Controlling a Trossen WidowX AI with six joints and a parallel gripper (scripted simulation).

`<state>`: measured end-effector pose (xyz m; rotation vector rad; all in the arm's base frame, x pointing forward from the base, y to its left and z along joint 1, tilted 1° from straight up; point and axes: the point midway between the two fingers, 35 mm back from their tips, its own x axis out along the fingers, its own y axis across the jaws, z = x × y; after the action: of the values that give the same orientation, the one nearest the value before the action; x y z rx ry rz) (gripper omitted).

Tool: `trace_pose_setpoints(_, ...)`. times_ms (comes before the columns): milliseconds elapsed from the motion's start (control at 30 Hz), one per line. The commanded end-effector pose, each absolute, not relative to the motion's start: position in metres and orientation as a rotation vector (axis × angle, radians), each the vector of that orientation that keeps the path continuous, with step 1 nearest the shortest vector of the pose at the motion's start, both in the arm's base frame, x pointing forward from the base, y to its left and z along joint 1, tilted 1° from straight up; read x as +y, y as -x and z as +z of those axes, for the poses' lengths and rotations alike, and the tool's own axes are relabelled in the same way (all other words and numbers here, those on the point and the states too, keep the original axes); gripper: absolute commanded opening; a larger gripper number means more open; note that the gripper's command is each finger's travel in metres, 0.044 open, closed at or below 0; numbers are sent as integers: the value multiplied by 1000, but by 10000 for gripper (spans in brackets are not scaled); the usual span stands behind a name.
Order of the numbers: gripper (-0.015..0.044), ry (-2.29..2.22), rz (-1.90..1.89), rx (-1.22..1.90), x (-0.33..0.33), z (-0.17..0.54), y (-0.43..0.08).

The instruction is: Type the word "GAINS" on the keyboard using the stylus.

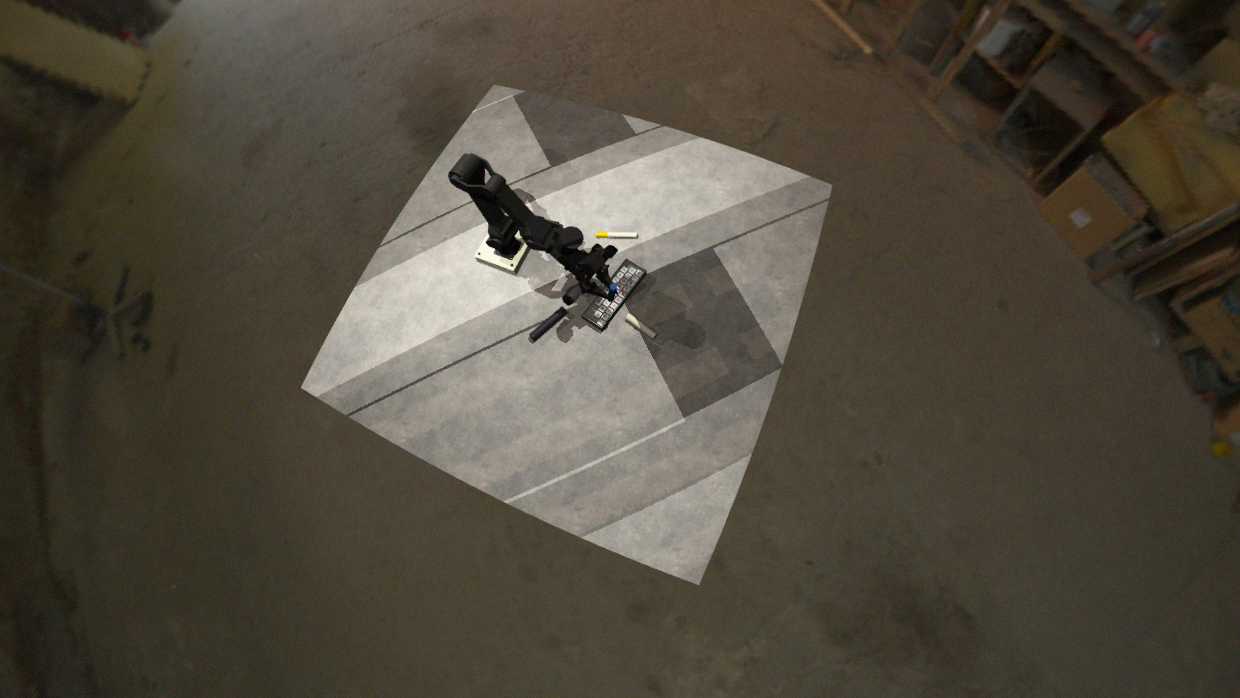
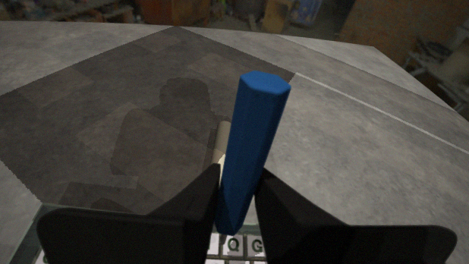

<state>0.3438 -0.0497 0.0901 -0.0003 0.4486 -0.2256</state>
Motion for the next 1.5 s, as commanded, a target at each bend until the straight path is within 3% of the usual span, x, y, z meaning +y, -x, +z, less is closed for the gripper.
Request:
trace_pose_setpoints(0,0,6,-234,423,-38,90,-340)
trace_pose_setpoints(567,0,14,-254,300,11,94,-313)
trace_pose_setpoints(1367,0,13,-255,295,14,73,-312)
trace_pose_setpoints(1467,79,13,-255,295,14,72,-311)
